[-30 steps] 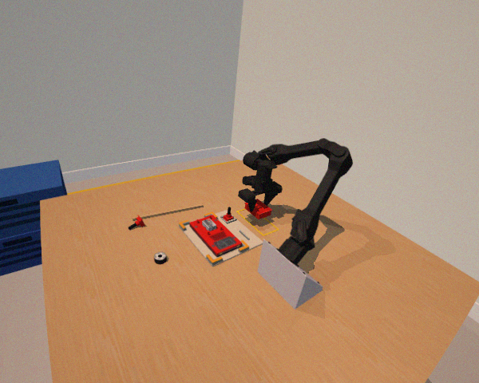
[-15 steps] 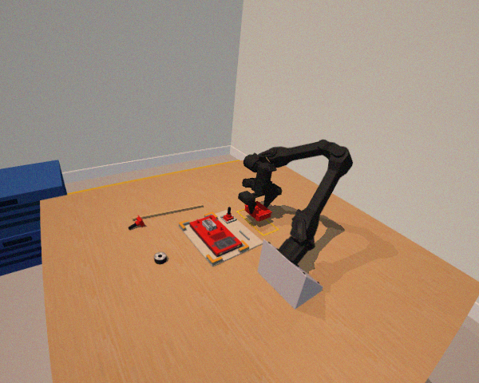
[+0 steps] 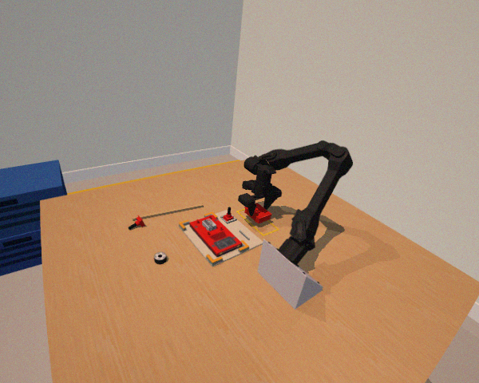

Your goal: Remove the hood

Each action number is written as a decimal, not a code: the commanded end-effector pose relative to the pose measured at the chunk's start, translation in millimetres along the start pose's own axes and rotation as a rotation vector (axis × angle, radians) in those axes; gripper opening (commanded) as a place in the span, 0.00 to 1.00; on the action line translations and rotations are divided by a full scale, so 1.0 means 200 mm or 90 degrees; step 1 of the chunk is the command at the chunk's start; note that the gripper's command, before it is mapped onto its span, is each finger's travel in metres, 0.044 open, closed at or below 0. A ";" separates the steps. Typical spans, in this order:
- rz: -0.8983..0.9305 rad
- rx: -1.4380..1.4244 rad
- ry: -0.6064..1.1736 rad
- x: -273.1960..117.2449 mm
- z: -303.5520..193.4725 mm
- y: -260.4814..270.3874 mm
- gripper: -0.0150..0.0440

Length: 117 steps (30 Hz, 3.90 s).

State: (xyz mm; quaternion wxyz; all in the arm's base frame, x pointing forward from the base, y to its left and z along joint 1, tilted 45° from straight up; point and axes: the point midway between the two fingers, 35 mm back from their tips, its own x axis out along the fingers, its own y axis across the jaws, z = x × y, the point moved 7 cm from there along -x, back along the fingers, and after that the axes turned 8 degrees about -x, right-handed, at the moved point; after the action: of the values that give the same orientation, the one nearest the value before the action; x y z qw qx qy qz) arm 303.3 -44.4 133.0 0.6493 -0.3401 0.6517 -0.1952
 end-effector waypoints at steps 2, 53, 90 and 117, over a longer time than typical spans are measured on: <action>-0.003 -0.003 0.002 0.02 0.00 0.00 0.25; -0.003 -0.001 0.002 0.11 -0.01 0.00 0.48; -0.004 -0.001 0.001 -0.24 0.00 0.00 1.00; -0.004 -0.001 0.001 -0.24 0.00 0.00 1.00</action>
State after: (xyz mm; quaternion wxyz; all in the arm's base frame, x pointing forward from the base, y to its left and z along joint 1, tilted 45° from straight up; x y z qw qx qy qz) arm 299.0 -10.4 166.0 0.6477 -0.3421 0.6524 -0.1946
